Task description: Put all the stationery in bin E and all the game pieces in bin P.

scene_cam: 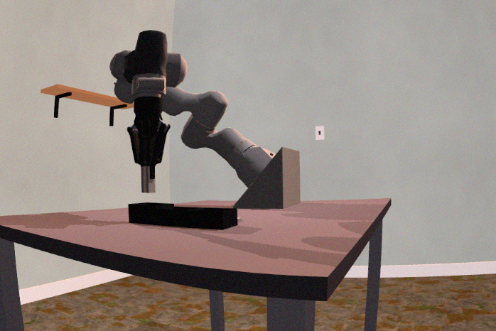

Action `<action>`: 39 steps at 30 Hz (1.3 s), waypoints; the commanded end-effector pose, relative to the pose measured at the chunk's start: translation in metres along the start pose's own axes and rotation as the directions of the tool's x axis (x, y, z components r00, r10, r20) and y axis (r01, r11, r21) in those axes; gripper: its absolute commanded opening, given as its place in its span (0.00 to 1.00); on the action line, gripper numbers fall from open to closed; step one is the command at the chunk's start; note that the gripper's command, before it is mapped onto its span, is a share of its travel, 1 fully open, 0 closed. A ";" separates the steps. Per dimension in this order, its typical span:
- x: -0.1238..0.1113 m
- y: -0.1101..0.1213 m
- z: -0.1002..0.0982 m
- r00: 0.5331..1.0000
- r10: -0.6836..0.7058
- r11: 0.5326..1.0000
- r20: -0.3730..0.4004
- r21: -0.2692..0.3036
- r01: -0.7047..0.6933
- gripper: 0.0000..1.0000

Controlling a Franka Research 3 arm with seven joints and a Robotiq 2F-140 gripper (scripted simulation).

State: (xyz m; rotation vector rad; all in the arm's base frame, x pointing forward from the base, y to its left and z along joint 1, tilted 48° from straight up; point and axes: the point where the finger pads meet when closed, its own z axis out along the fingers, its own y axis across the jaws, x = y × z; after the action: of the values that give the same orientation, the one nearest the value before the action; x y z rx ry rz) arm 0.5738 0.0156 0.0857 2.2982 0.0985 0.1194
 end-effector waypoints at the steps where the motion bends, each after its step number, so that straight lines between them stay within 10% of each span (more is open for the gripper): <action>1: 0.006 -0.004 -0.003 0.999 -0.049 0.999 -0.015 0.007 0.049 0.05; 17: 0.006 -0.004 -0.003 0.999 -0.049 0.999 -0.015 0.007 0.049 0.05; 39: 0.007 -0.004 0.051 0.999 -0.049 0.999 -0.015 0.007 0.049 0.05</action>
State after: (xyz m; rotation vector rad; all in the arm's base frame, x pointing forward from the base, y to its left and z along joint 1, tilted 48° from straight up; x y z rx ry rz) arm 0.5847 -0.0134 0.0561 2.2967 0.1658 0.1031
